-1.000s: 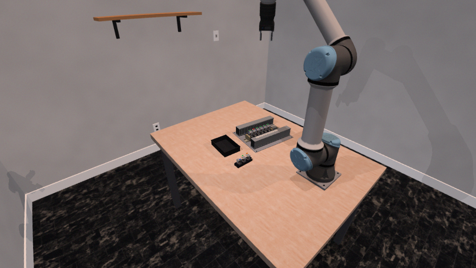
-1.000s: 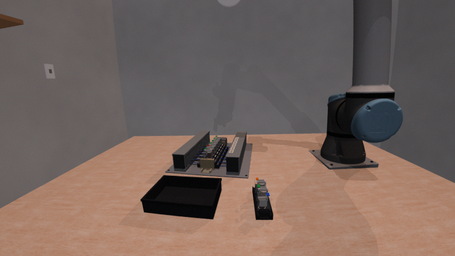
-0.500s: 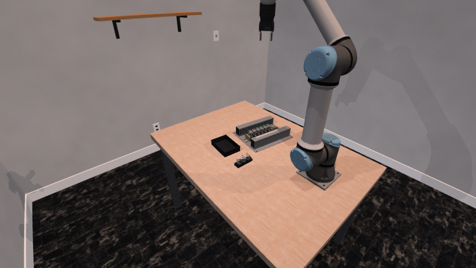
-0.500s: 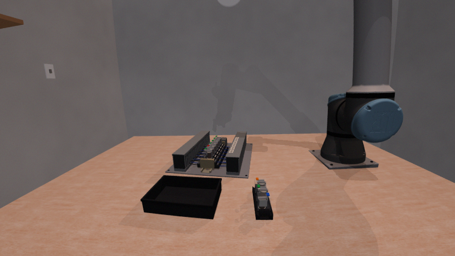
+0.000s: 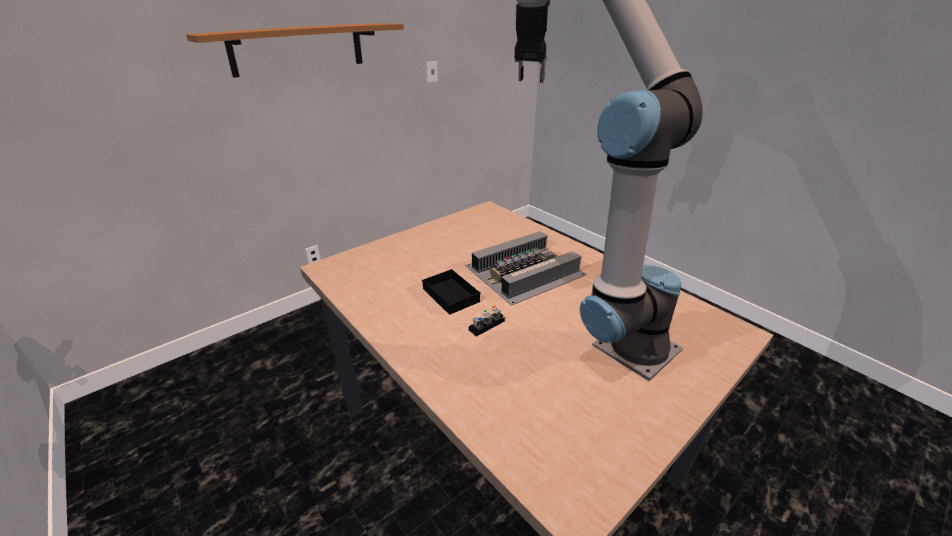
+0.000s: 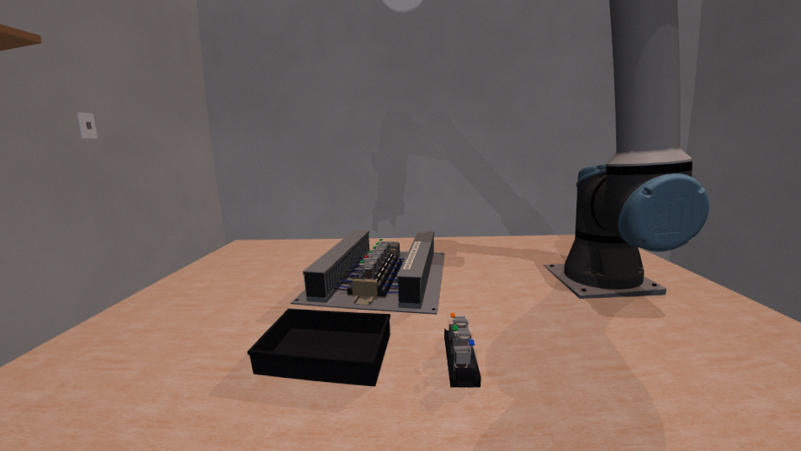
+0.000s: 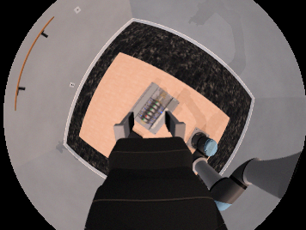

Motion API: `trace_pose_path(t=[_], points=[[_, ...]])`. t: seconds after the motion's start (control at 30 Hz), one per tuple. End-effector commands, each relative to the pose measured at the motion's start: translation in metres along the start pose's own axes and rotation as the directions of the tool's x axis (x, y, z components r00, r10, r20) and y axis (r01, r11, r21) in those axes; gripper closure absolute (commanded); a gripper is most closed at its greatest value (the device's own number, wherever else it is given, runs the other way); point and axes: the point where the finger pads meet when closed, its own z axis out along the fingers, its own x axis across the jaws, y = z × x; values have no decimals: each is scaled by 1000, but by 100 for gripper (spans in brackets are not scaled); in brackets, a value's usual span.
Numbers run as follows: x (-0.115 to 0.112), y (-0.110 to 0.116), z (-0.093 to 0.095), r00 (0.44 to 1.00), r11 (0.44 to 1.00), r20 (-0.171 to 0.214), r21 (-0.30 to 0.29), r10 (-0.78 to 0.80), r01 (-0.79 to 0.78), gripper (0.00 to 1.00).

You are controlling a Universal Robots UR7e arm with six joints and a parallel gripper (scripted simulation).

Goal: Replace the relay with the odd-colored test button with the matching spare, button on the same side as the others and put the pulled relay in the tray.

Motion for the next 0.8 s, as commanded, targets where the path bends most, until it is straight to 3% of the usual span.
trace_pose_path(t=[0.0,0.13,0.3,0.7,0.77], points=[[0,0,-1,1000,1000,-5,-6,19,-19,0],[0,0,-1,1000,1000,-5,-6,19,-19,0],[0,0,-1,972,970,-37,-59,232,-234,0],[0,0,-1,972,970,-37,-59,232,-234,0],[0,0,-1,949,946,-52,-78,312,-316,0]])
